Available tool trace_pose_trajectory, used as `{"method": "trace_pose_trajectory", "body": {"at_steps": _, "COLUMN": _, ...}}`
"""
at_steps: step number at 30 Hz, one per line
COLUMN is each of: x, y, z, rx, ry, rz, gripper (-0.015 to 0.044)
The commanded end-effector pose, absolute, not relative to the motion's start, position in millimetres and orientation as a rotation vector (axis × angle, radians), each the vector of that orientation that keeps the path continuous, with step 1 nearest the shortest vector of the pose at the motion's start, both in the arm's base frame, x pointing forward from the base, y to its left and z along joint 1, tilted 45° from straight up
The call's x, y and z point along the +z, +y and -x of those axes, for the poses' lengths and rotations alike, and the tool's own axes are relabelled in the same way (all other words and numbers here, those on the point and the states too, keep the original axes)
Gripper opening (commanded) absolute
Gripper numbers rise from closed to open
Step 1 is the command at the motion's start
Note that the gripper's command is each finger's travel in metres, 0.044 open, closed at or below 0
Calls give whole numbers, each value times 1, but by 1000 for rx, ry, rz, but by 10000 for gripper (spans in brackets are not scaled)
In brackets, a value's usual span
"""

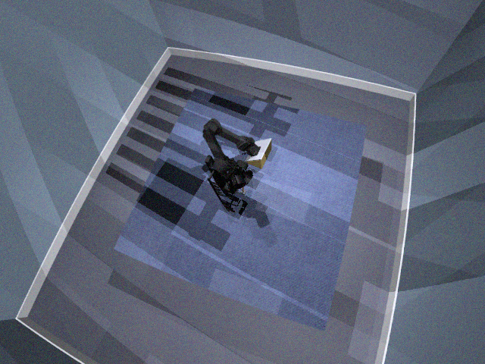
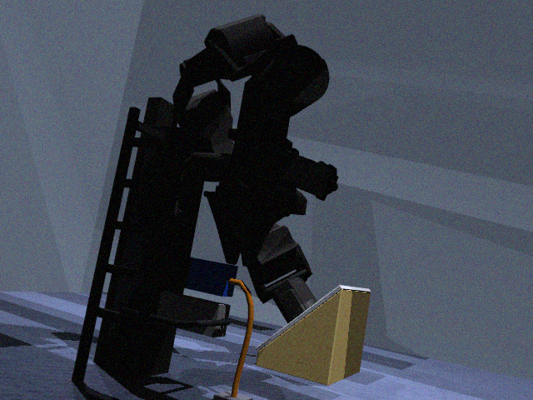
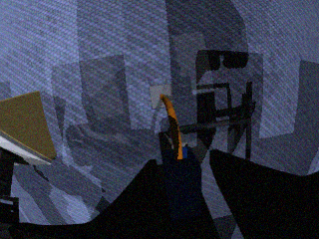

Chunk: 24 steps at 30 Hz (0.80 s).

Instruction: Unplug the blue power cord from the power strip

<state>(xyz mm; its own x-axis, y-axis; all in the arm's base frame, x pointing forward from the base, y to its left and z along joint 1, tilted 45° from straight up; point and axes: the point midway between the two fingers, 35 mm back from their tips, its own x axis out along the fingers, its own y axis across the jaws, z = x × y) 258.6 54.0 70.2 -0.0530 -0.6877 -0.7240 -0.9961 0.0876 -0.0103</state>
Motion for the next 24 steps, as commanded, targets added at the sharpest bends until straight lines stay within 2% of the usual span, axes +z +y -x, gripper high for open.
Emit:
{"method": "trace_pose_trajectory", "body": {"at_steps": 1, "x": 75, "y": 49, "z": -258, "rx": 700, "ry": 1805, "rz": 1665, "gripper": 160}}
{"method": "trace_pose_trajectory", "body": {"at_steps": 24, "x": 76, "y": 30, "z": -256, "rx": 699, "ry": 1806, "rz": 1666, "gripper": 160}}
